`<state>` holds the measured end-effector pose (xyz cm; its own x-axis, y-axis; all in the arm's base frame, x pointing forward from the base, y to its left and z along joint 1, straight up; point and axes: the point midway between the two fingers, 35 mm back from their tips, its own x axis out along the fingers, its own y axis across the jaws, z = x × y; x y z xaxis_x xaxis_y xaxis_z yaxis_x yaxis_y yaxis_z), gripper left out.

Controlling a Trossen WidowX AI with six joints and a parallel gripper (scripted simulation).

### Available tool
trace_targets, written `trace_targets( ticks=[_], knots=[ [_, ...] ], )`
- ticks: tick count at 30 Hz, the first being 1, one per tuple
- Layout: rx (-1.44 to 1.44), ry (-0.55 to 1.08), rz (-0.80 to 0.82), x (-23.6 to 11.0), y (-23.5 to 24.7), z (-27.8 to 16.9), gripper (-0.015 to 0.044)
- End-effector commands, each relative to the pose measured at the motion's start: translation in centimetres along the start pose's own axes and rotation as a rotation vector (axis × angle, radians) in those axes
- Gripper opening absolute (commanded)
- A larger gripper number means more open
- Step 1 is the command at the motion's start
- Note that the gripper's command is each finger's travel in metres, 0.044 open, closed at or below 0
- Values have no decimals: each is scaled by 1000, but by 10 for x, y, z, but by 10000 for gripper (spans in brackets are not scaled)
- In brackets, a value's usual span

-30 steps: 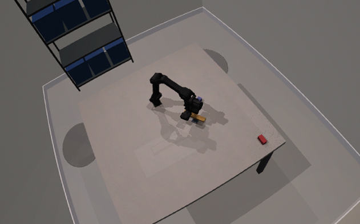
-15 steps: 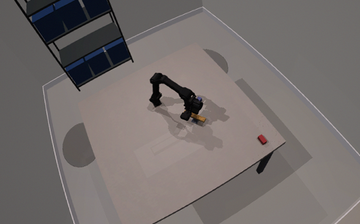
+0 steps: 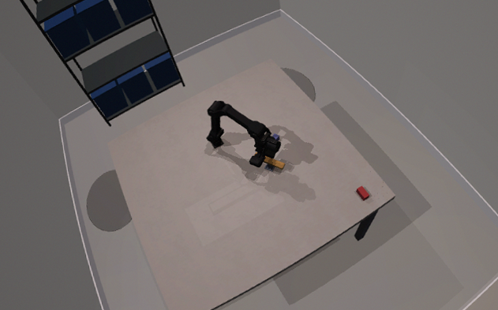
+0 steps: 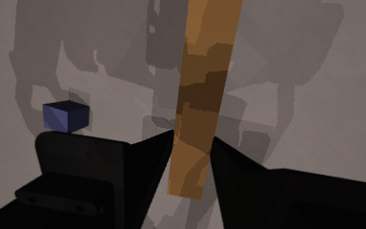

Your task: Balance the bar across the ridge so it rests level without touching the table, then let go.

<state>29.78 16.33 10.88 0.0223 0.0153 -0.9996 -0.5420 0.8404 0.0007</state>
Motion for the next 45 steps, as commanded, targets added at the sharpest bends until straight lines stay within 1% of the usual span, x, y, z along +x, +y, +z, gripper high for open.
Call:
trace_targets(
  ticks=[1, 45],
  knots=[
    [-4, 0, -3, 1, -1, 0, 0],
    [-4, 0, -3, 5, -1, 0, 0]
  ],
)
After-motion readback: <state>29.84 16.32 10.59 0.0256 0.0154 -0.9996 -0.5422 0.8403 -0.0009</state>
